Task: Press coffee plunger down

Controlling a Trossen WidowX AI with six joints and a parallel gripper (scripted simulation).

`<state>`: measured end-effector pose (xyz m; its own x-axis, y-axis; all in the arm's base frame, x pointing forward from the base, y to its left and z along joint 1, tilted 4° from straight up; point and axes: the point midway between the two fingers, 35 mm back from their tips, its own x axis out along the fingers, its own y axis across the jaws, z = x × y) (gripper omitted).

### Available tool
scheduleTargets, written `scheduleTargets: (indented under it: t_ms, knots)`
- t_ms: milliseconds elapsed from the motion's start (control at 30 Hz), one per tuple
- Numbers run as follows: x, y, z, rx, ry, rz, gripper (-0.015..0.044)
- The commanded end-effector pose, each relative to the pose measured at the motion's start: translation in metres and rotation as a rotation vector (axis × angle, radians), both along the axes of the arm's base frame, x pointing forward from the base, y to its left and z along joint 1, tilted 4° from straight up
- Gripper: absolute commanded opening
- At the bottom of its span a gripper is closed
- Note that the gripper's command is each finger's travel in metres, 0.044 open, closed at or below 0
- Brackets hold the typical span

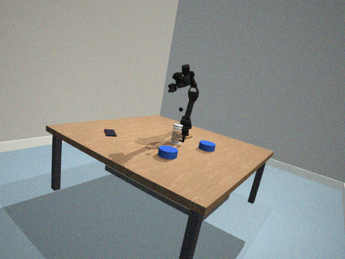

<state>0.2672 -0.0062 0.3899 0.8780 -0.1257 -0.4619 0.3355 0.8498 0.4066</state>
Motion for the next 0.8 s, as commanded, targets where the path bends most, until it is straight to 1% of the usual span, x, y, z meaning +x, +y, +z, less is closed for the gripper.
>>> scheduleTargets:
  t_ms: [0, 200, 267, 433, 633, 767]
  knots:
    - [-0.035, 0.025, -0.019, -0.168, 0.047, 0.156, 0.044]
    - [-0.084, 0.043, -0.046, -0.421, 0.069, 0.396, 0.044]
    - [-0.093, 0.044, -0.053, -0.477, 0.068, 0.446, 0.044]
    - [-0.094, 0.043, -0.067, -0.484, 0.068, 0.453, 0.044]
    - [-0.091, 0.041, -0.112, -0.484, 0.066, 0.456, 0.044]
    - [-0.091, 0.042, -0.113, -0.484, 0.066, 0.46, 0.044]
